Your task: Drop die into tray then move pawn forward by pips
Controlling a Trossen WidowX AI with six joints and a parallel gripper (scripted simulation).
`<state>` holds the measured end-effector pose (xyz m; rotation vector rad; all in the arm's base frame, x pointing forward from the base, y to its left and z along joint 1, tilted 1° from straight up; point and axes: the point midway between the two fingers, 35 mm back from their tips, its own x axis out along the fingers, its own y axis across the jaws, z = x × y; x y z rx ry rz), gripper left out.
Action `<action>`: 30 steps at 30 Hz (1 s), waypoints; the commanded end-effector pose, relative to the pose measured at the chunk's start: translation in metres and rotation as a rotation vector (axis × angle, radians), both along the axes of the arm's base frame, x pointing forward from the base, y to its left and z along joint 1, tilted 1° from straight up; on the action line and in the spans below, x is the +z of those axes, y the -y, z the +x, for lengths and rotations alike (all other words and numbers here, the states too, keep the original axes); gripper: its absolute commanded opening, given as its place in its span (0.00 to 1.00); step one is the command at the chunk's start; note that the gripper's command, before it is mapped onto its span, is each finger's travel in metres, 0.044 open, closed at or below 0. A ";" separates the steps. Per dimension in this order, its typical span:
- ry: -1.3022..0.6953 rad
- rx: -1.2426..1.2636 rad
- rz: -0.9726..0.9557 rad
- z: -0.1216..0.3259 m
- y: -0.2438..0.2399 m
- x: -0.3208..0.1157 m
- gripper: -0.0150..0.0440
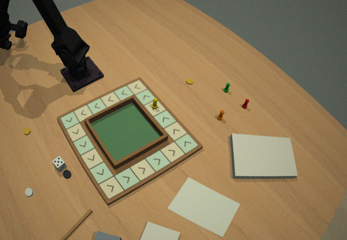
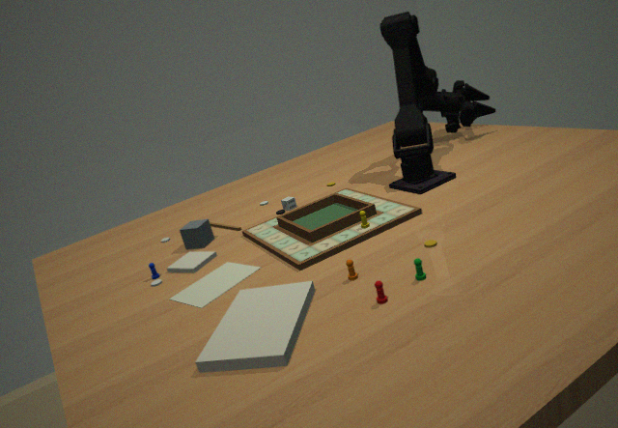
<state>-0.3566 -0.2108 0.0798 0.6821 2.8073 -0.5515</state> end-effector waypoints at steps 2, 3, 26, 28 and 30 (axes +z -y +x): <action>0.009 0.032 -0.015 0.005 0.011 -0.001 0.84; 0.022 0.072 -0.034 0.013 0.024 -0.001 0.80; 0.663 0.816 -0.362 0.354 0.189 -0.022 0.72; 0.738 0.854 -0.354 0.390 0.183 -0.021 0.72; 0.813 0.887 -0.339 0.425 0.173 -0.021 0.72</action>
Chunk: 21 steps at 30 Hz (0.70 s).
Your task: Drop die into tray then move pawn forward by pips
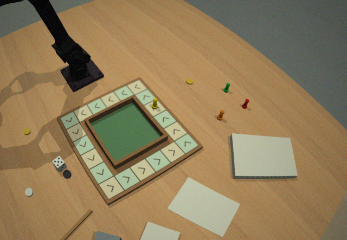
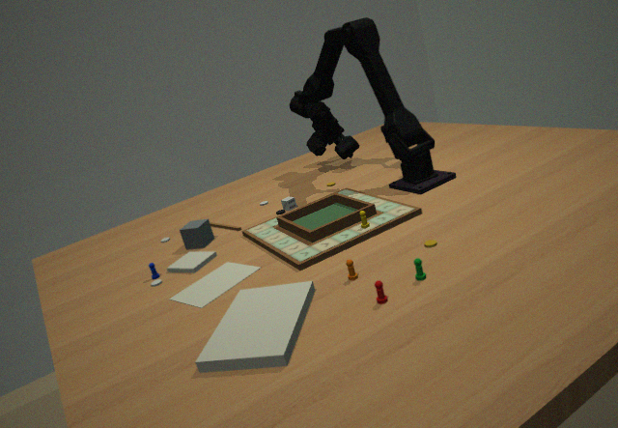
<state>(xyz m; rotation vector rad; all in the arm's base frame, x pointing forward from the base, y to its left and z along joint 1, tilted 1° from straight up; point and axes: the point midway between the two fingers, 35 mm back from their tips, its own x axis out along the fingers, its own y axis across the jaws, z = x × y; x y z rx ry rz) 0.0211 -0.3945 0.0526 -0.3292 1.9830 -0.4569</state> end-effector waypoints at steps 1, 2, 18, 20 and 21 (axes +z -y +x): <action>0.114 0.090 0.027 0.064 -0.017 0.007 0.72; 0.141 0.113 0.040 0.081 -0.024 0.008 0.72; 0.395 0.378 0.462 0.256 -0.219 0.033 0.72; 0.398 0.390 0.507 0.263 -0.239 0.037 0.72; 0.398 0.390 0.510 0.264 -0.243 0.037 0.72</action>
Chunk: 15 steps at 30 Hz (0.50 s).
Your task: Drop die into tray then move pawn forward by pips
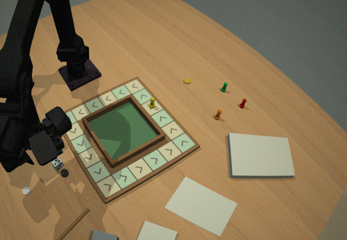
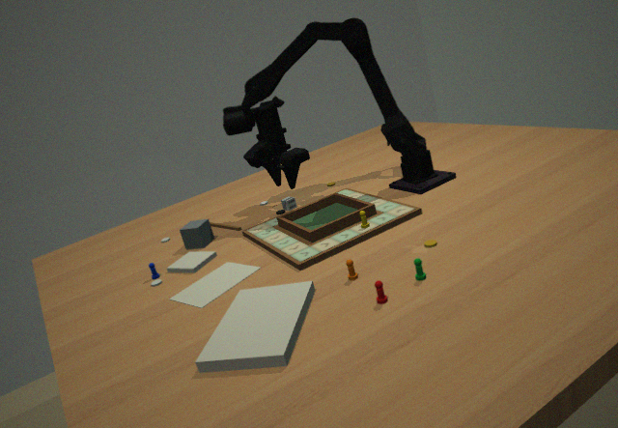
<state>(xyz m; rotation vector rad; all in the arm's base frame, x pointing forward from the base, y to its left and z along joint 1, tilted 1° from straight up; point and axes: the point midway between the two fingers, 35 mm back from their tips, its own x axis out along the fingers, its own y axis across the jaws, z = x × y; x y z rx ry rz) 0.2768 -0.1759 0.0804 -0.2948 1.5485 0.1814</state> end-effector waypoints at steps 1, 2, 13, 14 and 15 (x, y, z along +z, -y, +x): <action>0.013 0.010 0.049 0.010 -0.028 0.010 0.72; 0.013 0.010 0.050 0.011 -0.029 0.010 0.72; 0.013 0.010 0.050 0.011 -0.029 -0.006 0.72; 0.013 0.010 0.050 0.011 -0.029 -0.008 0.72; 0.013 0.010 0.050 0.011 -0.029 -0.009 0.72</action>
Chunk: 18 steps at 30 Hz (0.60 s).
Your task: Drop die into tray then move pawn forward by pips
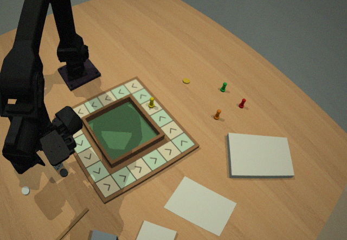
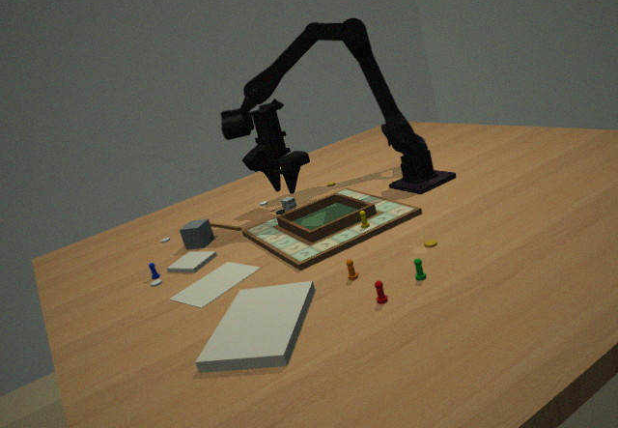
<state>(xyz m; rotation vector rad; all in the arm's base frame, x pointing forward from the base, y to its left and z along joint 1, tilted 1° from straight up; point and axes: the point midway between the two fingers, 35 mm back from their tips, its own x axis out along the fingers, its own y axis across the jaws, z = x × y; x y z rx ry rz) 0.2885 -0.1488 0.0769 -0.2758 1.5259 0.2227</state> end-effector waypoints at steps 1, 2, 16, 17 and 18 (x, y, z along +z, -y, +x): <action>-0.003 -0.006 0.009 0.000 -0.001 -0.007 0.72; -0.003 -0.006 0.009 0.000 -0.001 -0.009 0.72; -0.003 -0.006 0.009 0.001 -0.001 -0.031 0.72; -0.003 -0.006 0.009 0.001 -0.001 -0.033 0.72; -0.003 -0.006 0.009 0.000 -0.001 -0.033 0.72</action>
